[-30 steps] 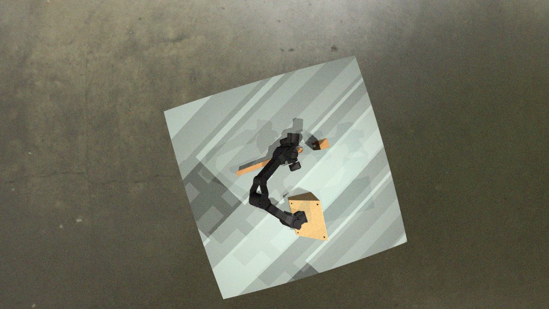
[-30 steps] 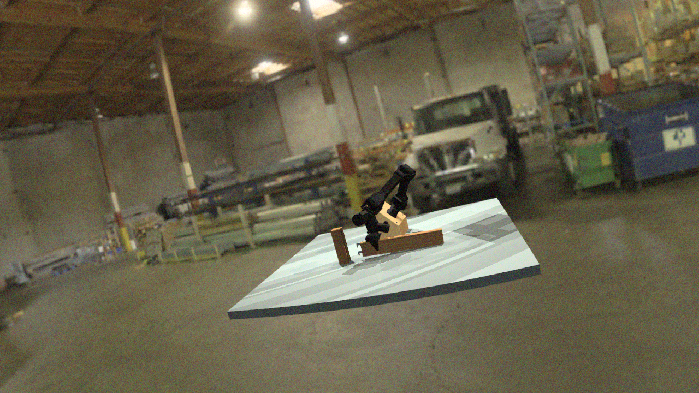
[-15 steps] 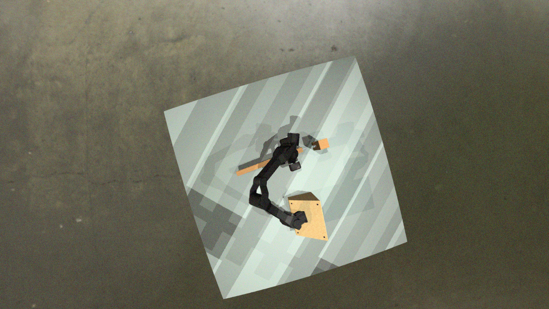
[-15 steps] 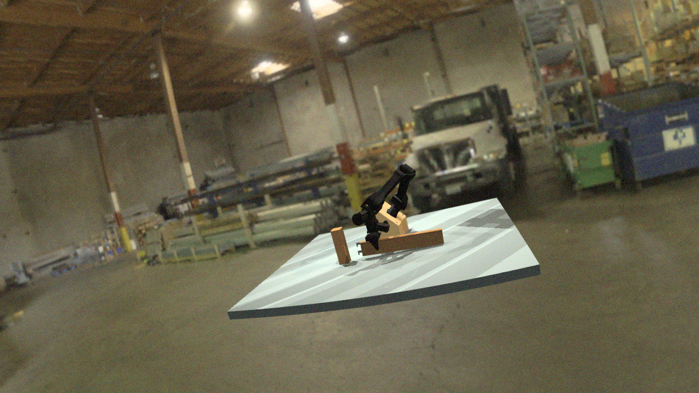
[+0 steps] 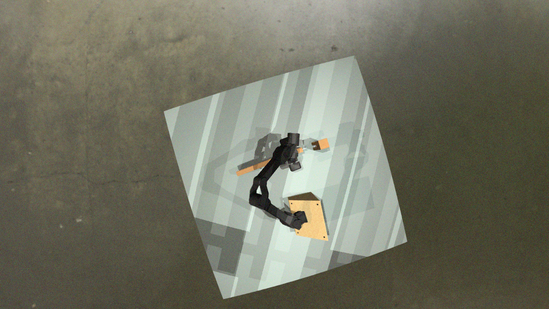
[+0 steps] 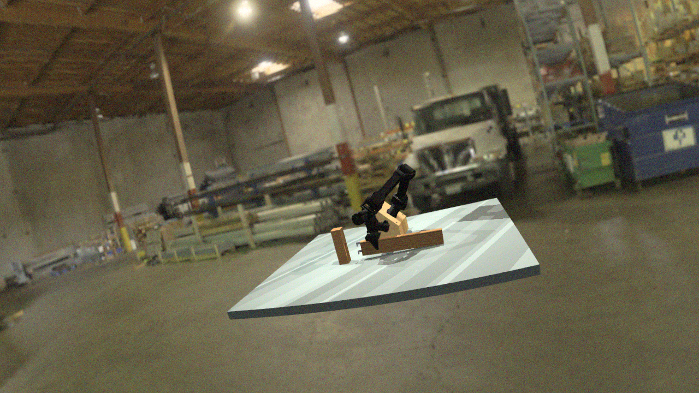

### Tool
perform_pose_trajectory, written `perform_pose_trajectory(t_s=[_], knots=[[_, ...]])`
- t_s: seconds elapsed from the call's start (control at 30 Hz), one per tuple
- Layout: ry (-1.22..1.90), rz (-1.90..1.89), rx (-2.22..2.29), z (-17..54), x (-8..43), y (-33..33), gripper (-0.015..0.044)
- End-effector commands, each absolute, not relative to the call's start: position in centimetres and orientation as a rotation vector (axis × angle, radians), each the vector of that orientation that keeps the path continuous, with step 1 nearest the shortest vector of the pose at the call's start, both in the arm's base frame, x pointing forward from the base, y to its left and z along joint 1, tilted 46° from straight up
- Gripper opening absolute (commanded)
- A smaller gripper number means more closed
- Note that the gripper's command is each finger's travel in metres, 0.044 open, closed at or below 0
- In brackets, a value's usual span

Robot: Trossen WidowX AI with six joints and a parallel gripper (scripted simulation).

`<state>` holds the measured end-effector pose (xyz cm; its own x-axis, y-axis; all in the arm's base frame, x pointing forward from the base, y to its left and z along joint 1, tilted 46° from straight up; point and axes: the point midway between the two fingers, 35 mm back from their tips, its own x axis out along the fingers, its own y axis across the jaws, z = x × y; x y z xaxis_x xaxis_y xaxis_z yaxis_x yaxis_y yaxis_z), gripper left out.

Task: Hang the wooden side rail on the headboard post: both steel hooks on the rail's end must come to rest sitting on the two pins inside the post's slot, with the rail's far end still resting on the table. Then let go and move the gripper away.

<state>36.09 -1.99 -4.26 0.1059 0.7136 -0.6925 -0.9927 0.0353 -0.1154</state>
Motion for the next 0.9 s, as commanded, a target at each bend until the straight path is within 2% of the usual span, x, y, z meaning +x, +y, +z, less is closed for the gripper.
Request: perform_pose_trajectory(t_s=[0.0, 0.87], knots=[[0.522, 1.397, -0.677, -4.26, 36.04, -2.45, 0.0000], [0.522, 1.397, -0.677, -4.55, 35.86, -2.56, 0.0000]])
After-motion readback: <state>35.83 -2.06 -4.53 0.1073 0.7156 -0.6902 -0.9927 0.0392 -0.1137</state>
